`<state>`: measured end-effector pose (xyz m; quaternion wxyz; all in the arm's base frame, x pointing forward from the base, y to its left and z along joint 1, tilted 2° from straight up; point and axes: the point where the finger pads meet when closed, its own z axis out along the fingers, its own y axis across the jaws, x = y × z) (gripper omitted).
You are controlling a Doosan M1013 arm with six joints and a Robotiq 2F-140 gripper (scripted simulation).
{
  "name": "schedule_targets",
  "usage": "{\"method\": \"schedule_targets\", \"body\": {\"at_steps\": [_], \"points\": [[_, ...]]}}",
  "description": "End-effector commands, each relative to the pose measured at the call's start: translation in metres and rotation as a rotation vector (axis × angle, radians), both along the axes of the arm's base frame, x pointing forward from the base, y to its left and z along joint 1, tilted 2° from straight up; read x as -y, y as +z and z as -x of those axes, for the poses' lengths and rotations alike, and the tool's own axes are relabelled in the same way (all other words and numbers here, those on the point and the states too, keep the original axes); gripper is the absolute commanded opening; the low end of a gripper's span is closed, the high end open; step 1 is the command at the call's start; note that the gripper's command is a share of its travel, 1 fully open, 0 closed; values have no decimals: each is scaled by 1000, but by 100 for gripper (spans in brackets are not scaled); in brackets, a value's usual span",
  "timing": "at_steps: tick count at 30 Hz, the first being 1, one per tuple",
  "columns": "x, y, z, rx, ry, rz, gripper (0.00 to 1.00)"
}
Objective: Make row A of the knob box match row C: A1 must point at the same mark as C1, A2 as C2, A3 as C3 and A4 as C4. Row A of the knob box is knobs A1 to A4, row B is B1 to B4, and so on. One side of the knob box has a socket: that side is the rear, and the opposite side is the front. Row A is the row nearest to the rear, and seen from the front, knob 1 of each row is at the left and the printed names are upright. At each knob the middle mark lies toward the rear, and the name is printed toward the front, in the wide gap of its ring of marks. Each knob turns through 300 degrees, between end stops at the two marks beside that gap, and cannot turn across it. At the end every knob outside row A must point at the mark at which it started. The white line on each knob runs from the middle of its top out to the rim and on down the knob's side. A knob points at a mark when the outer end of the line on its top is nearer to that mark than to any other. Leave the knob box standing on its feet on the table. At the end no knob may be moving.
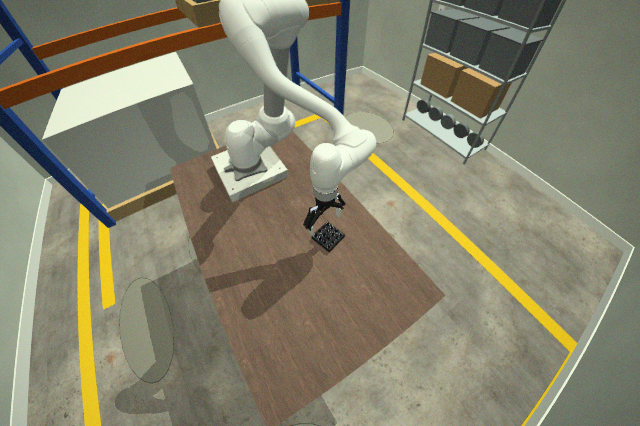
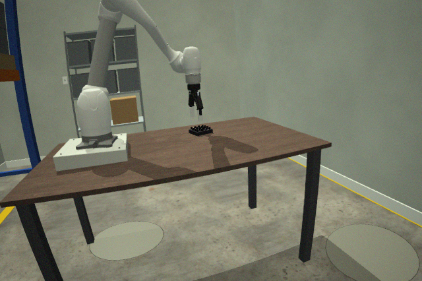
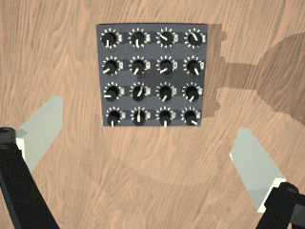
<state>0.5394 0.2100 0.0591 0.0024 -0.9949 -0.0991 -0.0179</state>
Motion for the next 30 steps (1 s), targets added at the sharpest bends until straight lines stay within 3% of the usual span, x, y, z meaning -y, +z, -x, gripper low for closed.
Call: {"method": "schedule_targets", "body": {"at_steps": [1,30], "points": [[0,0,0,0,0,0,100],[7,0,18,0,-1,2,100]]}}
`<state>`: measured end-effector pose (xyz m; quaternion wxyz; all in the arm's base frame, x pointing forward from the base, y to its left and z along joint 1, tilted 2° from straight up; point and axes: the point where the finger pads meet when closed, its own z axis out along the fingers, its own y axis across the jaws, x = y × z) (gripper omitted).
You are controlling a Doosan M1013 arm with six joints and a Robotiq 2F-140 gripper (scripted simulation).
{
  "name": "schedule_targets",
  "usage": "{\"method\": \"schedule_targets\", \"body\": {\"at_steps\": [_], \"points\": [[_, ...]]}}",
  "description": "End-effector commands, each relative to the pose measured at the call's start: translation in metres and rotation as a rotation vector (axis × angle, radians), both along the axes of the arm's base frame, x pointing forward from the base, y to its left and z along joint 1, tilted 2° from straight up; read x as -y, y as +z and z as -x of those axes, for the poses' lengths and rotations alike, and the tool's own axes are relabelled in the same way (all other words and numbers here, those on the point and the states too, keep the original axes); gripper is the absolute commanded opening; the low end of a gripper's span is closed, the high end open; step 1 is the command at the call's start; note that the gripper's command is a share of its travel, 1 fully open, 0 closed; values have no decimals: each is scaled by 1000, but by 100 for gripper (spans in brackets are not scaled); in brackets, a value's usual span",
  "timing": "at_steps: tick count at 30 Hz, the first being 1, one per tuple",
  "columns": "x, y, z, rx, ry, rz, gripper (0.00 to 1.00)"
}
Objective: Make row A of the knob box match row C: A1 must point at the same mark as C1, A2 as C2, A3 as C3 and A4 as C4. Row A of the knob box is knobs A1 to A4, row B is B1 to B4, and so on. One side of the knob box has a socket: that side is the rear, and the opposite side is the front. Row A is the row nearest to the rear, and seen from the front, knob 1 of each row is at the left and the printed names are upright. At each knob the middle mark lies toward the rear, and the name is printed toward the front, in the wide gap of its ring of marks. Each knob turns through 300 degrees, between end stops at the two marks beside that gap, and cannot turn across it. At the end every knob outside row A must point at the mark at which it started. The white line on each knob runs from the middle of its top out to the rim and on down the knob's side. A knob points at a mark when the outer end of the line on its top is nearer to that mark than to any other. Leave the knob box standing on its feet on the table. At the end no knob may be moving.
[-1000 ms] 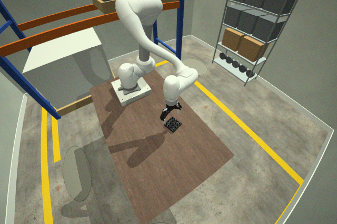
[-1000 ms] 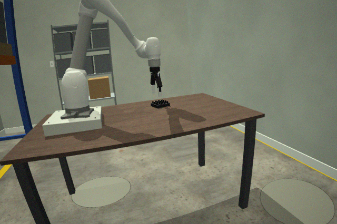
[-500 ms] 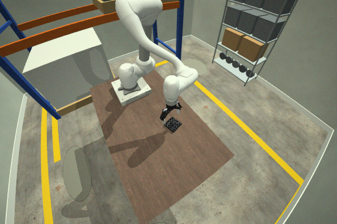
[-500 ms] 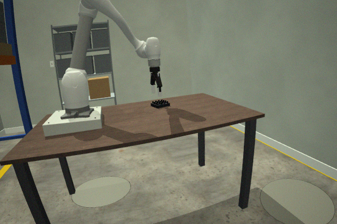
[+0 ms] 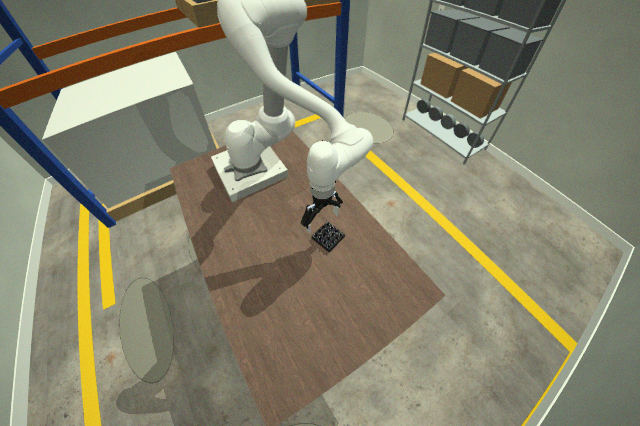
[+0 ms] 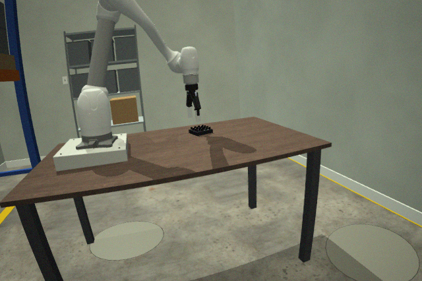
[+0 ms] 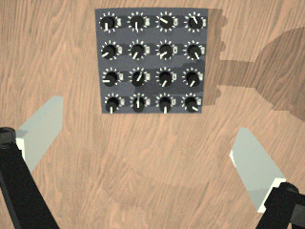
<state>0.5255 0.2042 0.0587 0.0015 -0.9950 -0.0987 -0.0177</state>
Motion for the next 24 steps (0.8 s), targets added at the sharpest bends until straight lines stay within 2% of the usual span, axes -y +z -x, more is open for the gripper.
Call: {"method": "schedule_targets", "body": {"at_steps": [1,24], "points": [[2,0,6,0,0,0,100],[15,-1,35,0,0,0,100]]}}
